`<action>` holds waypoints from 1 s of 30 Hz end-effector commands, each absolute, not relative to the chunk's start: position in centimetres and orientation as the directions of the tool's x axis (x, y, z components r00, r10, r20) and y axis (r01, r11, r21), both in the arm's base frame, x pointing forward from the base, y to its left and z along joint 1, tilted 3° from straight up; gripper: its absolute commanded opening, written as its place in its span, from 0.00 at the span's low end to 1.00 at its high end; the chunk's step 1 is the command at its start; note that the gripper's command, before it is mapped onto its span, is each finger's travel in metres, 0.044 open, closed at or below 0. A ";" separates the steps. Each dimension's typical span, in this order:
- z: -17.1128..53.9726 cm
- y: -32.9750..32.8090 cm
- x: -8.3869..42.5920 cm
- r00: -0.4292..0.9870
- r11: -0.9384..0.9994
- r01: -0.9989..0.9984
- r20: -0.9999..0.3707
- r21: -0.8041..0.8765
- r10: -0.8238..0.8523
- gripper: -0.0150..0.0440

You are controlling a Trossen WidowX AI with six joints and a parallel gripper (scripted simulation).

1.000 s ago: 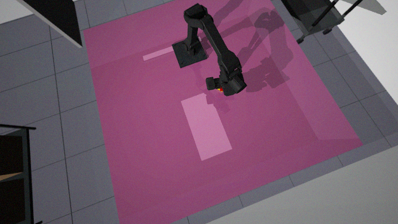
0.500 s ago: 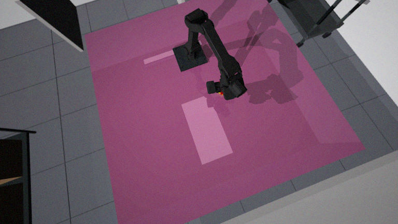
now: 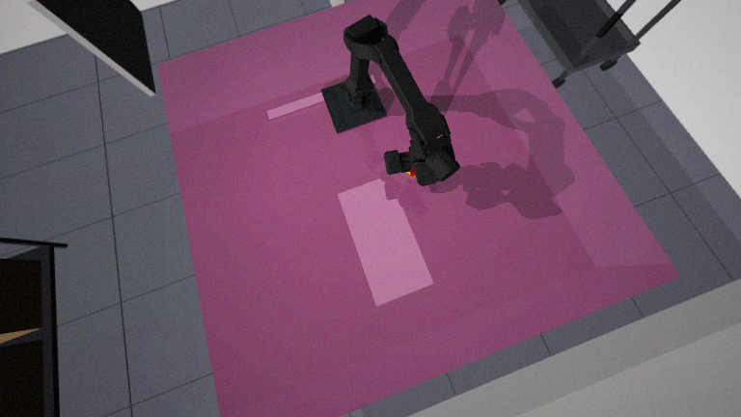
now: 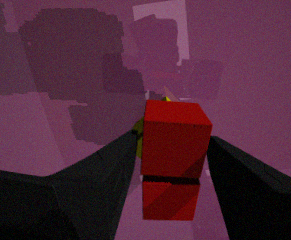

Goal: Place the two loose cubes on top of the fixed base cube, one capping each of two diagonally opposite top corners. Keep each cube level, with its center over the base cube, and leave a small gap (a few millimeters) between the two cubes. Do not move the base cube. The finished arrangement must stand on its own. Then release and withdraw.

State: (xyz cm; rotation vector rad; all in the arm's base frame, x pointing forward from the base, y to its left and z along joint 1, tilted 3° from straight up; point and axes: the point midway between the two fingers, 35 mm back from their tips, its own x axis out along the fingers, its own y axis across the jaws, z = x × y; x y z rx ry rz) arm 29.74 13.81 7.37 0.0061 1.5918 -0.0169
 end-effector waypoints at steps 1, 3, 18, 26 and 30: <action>7.3 13.9 29.7 -0.023 1.000 0.021 -1.000 -0.002 -0.001 0.60; 7.9 13.8 29.8 -0.022 1.000 0.016 -1.000 -0.005 -0.005 0.60; 9.5 13.8 29.8 -0.021 1.000 0.015 -1.000 -0.007 -0.007 0.60; 10.3 13.8 29.8 -0.021 1.000 0.015 -1.000 -0.007 -0.007 0.60; 10.7 13.8 29.8 -0.021 1.000 0.015 -1.000 -0.007 -0.007 0.60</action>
